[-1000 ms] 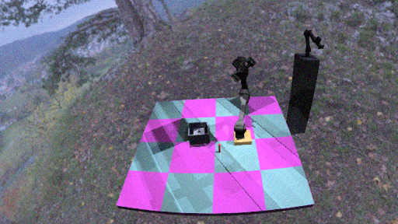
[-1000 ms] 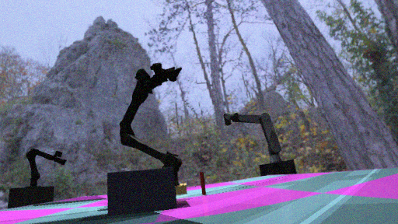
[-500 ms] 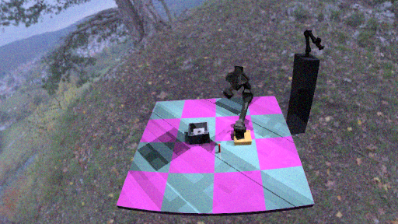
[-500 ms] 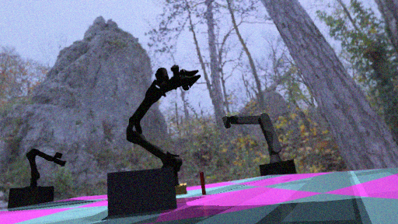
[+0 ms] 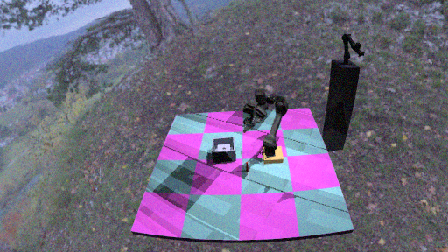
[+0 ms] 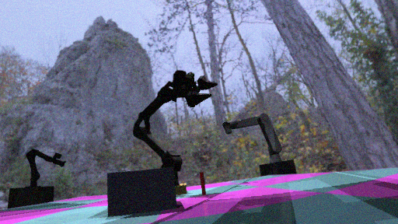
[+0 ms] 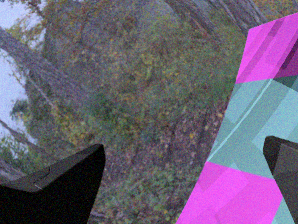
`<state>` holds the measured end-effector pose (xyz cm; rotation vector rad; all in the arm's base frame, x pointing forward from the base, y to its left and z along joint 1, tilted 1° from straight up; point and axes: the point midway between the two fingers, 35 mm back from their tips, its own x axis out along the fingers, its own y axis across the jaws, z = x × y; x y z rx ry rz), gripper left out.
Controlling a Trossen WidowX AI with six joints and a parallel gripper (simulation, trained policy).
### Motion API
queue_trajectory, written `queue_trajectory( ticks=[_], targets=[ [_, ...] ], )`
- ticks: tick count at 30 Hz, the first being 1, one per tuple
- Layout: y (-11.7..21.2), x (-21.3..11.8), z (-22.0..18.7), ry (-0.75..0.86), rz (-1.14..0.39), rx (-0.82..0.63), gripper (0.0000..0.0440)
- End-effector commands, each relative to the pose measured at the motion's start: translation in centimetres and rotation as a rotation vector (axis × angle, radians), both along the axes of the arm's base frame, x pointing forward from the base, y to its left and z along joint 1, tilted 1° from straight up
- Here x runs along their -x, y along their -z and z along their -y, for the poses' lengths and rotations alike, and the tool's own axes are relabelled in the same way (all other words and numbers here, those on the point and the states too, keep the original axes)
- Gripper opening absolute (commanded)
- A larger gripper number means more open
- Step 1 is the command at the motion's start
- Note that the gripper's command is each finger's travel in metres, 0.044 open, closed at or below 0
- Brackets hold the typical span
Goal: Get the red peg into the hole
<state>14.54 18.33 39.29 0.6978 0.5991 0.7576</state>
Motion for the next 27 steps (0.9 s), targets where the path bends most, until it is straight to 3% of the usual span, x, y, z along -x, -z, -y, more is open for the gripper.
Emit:
queue_trajectory(
  ticks=[1,13,27],
  targets=[
    [3.8,-1.9,0.0,0.074,-0.092,0.098,0.044],
    [13.8,-5.0,2.0,0.261,-0.371,0.347,0.044],
    [23.2,-4.8,5.9,0.484,-0.739,0.574,0.044]
  ],
)
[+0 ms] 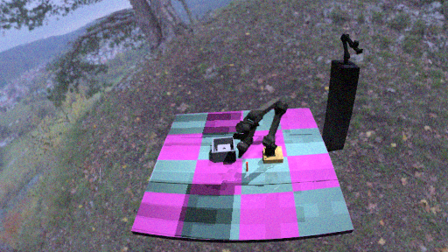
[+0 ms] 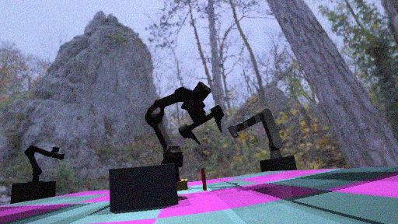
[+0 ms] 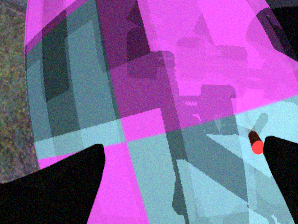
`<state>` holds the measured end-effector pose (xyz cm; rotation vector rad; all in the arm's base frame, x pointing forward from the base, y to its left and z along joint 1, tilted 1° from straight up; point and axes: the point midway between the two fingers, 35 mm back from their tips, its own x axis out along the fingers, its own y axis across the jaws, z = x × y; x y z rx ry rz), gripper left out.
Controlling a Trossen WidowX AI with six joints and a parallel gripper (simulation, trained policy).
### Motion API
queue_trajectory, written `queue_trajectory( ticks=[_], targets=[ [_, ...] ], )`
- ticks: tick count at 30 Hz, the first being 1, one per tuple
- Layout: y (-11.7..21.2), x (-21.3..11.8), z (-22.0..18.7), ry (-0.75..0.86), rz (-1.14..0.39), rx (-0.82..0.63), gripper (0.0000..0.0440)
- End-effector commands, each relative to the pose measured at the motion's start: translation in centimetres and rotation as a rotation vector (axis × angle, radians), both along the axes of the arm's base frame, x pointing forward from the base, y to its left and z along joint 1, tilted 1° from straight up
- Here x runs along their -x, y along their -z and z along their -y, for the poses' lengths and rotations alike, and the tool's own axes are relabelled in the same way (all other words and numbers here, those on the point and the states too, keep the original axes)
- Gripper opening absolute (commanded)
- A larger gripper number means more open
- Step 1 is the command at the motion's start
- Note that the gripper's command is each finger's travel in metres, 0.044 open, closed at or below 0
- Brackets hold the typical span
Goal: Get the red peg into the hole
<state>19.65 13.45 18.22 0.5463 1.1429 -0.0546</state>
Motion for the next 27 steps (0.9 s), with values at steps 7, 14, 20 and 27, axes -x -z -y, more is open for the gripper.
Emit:
queue_trajectory(
  ticks=[7,14,20,27],
  targets=[
    [5.9,1.1,2.8,0.217,-0.244,0.138,0.044],
    [9.1,1.4,3.6,0.351,-0.329,0.17,0.044],
    [12.0,1.4,3.7,0.431,-0.35,0.16,0.044],
    [14.9,1.3,3.6,0.502,-0.346,0.122,0.0438]
  ],
)
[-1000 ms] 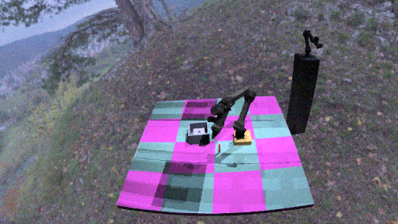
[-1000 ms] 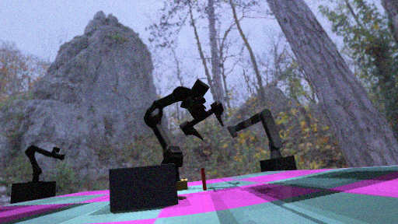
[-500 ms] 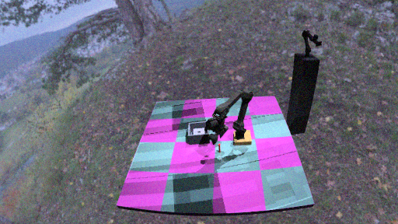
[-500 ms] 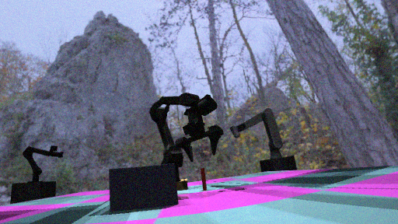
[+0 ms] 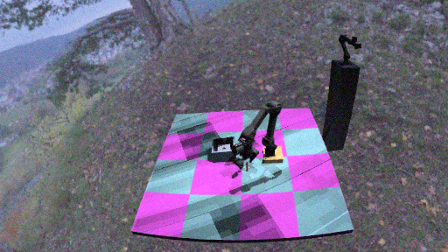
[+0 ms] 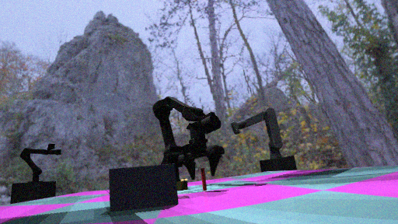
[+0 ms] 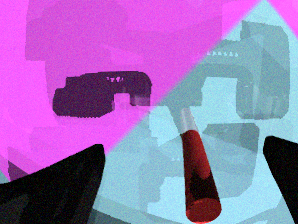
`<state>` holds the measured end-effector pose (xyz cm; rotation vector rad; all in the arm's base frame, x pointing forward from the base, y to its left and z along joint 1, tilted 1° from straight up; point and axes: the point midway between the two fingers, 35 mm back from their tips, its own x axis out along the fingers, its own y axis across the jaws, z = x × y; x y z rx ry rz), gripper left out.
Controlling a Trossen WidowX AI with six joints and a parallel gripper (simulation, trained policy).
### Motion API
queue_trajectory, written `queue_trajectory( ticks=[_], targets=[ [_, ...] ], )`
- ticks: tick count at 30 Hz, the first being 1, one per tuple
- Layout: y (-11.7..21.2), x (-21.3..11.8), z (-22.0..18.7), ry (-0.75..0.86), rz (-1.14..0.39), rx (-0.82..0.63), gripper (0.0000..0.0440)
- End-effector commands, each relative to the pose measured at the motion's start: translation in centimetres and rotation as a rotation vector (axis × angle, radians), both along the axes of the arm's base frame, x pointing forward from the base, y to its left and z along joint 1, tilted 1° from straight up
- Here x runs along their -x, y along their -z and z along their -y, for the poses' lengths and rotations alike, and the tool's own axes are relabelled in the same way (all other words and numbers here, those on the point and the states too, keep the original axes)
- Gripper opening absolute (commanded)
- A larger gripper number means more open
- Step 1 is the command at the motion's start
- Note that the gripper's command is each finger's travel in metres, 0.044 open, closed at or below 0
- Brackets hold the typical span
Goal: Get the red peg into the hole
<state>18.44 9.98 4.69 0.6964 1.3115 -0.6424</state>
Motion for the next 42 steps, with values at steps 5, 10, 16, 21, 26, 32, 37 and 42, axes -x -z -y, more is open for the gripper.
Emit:
queue_trajectory(
  ticks=[5,10,16,21,26,32,37,42],
  targets=[
    [2.8,0.4,0.1,0.087,-0.011,-0.017,0.0357],
    [3.2,1.0,0.2,0.12,-0.051,-0.028,0.0228],
    [3.1,1.1,0.1,0.13,-0.087,-0.059,0.0072],
    [2.7,0.7,0.2,0.127,-0.093,-0.073,0.0],
    [1.5,-0.1,0.9,0.093,-0.035,-0.039,0.0],
    [-0.2,-0.8,1.9,0.051,0.018,0.001,0.0],
    [-1.9,-1.6,2.8,0.018,0.063,0.034,0.0],
    [-3.9,-2.6,3.7,-0.003,0.106,0.065,0.0]
  ],
)
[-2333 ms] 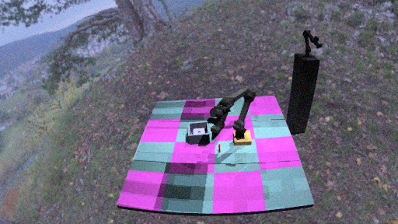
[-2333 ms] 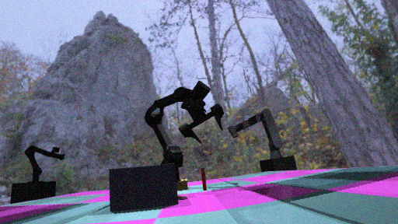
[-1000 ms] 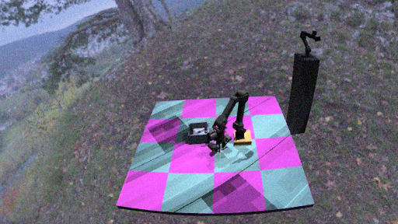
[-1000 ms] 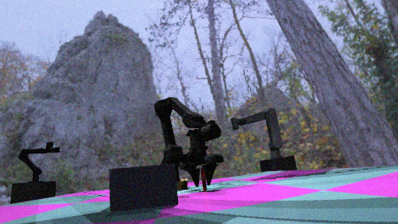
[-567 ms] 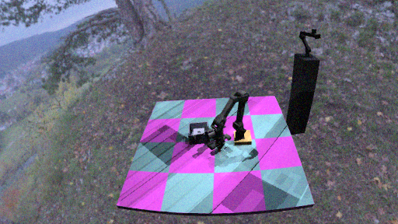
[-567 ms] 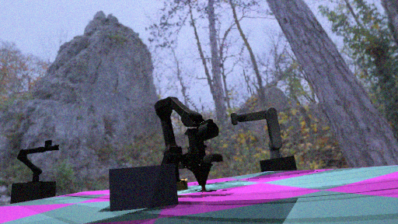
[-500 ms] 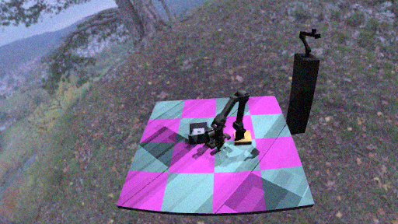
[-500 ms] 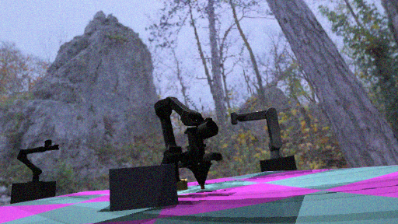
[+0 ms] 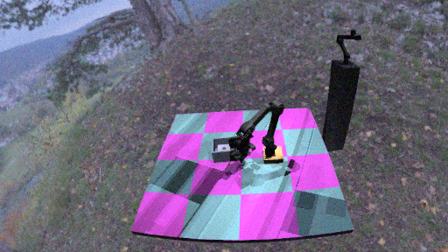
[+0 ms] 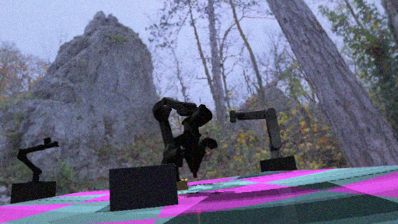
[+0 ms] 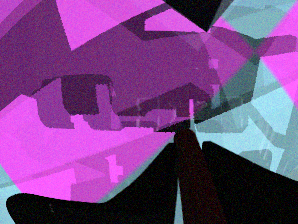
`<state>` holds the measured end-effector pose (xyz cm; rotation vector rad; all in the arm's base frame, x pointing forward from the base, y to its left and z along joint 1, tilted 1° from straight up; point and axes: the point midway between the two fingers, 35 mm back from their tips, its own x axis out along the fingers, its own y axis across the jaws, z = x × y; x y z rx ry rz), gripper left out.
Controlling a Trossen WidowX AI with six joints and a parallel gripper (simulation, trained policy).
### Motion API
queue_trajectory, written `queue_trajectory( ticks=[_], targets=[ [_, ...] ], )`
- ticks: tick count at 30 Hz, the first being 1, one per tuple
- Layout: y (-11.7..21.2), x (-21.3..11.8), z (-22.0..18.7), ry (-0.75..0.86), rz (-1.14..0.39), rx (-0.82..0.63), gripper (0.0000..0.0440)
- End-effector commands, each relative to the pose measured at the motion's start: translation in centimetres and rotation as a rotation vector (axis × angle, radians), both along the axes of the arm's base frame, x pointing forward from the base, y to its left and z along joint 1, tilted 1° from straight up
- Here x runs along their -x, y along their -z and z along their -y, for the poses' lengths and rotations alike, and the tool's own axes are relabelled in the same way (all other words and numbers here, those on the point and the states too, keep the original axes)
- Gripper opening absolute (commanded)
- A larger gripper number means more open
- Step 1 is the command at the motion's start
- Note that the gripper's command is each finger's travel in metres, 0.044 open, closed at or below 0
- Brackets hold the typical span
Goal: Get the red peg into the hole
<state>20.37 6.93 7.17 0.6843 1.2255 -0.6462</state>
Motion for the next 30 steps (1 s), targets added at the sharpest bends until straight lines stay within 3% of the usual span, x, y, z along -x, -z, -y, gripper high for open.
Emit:
queue_trajectory(
  ticks=[1,13,30],
  targets=[
    [-1.8,-0.9,0.8,-0.015,0.042,0.027,0.0],
    [-6.0,-3.8,3.8,-0.01,0.112,0.088,0.0],
    [-6.6,-7.1,9.3,0.096,0.131,0.119,0.0]
  ],
)
